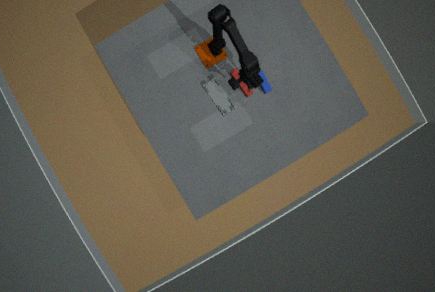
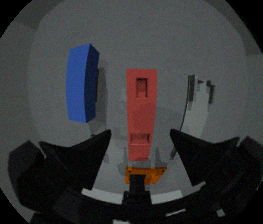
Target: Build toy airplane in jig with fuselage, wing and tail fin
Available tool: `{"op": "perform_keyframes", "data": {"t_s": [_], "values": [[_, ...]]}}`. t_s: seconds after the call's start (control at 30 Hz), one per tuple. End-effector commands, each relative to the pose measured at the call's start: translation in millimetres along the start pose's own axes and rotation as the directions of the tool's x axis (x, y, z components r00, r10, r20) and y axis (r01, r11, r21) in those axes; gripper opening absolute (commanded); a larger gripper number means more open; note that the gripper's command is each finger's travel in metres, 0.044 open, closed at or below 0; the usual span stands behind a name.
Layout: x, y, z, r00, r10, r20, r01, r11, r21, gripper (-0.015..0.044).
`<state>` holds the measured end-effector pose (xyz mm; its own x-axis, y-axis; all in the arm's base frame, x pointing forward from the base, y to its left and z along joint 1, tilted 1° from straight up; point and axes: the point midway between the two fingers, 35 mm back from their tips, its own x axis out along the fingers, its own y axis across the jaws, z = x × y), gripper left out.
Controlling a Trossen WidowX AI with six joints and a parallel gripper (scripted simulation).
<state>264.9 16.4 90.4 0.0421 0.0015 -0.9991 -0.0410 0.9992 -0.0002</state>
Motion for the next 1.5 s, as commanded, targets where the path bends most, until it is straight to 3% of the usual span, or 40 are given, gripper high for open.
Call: {"op": "perform_keyframes", "data": {"t_s": [0.0, 0.93, 1.23, 1.47], "values": [[7, -1, -1, 1.0, -0.005, -0.005, 0.005, 1.0, 0.007, 0.044], [50, -1, -2, 1.0, -0.005, -0.005, 0.005, 1.0, 0.007, 0.044], [50, -1, -2, 1.0, -0.005, -0.005, 0.005, 1.0, 0.007, 0.0204], [50, -1, -2, 1.0, -0.005, -0.005, 0.005, 1.0, 0.007, 0.0157]]}}
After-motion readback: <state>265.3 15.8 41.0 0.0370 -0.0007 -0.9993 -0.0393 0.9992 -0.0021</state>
